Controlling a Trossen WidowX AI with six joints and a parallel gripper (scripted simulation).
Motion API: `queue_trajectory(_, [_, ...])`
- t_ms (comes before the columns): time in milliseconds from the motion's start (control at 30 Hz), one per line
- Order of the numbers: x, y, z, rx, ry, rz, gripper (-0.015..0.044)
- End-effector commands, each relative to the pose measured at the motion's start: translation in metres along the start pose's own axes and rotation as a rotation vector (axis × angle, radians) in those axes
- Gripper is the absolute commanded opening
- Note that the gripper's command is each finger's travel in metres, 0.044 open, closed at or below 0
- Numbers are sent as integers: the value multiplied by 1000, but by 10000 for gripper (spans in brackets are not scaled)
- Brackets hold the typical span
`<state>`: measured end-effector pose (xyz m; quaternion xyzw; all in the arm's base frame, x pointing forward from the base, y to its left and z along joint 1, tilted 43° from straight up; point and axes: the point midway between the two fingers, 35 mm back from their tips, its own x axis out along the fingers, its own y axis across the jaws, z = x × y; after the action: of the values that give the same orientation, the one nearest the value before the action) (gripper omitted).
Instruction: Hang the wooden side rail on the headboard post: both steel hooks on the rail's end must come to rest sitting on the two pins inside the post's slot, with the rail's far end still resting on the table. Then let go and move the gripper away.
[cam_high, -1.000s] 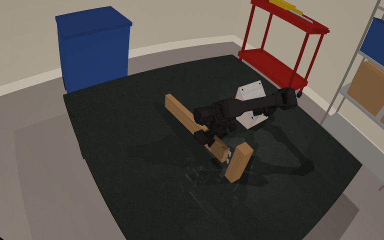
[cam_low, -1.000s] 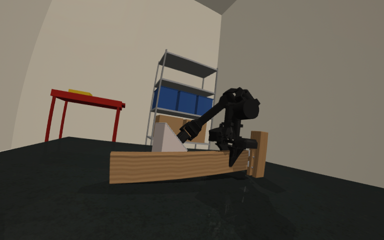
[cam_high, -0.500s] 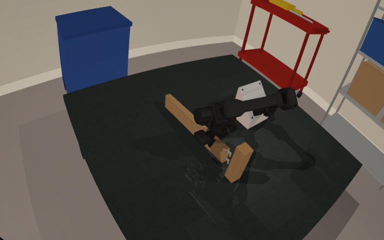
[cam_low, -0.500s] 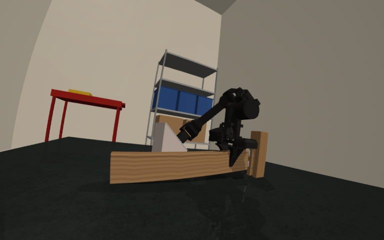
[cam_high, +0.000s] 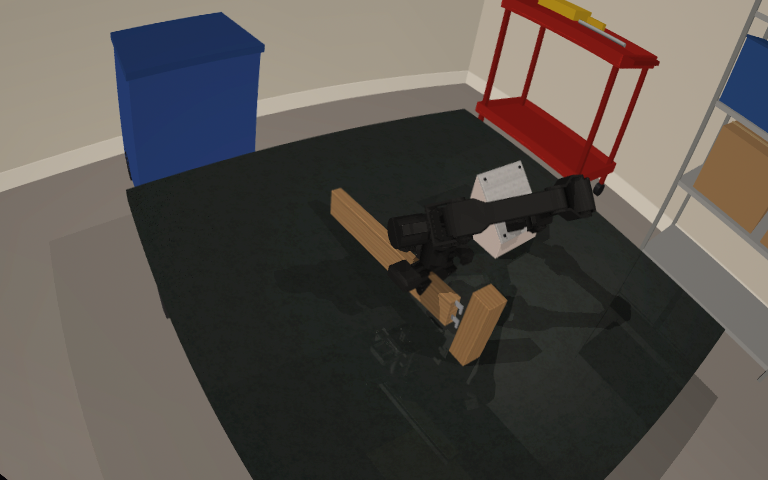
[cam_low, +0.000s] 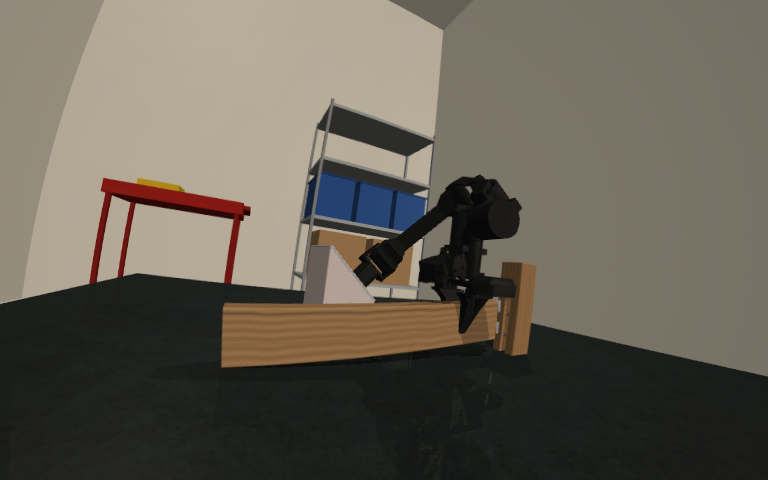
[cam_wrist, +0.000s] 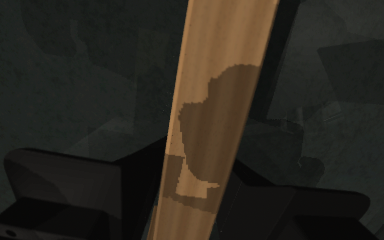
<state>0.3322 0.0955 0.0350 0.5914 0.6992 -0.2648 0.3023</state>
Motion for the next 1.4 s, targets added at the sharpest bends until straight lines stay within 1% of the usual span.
queue_trajectory(0, [-6,4,-2,-1,-2,17,0])
queue_trajectory(1367, [-4,2,-7,-1,-2,17,0])
